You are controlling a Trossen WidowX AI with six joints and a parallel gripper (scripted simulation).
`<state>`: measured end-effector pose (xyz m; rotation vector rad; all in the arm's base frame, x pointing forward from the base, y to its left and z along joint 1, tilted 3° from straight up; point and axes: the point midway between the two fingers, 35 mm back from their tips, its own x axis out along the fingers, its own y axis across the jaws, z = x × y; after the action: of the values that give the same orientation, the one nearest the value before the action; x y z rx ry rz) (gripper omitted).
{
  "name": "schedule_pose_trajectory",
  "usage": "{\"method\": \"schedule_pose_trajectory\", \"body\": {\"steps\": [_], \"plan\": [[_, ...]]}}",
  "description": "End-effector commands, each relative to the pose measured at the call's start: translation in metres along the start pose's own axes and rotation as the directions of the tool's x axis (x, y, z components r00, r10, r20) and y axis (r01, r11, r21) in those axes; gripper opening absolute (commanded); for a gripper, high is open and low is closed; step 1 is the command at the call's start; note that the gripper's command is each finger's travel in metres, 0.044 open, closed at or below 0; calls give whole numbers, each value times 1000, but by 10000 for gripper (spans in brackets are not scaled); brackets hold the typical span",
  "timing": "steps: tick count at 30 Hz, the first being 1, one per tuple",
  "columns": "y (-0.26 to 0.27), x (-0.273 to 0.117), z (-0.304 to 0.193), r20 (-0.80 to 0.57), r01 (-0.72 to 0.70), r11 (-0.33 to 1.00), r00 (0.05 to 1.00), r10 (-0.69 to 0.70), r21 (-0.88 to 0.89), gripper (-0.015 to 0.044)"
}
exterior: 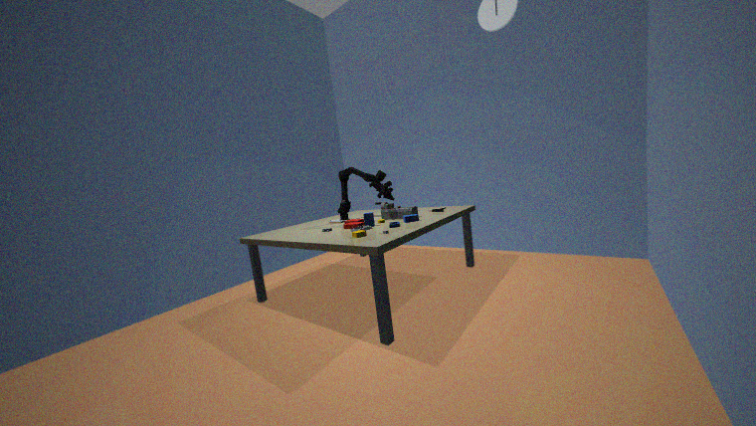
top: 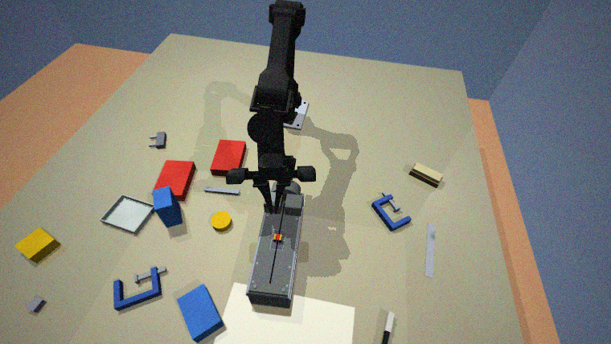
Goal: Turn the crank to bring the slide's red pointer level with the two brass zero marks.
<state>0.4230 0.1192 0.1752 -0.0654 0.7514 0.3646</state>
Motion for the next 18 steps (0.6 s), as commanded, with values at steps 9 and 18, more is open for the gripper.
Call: {"method": "schedule_pose_trajectory", "body": {"steps": [9, 18], "plan": [[0, 0, 0, 0, -1, 1000, 1000, 1, 0, 0], [0, 0, 0, 0, -1, 1000, 1000, 1, 0, 53]]}}
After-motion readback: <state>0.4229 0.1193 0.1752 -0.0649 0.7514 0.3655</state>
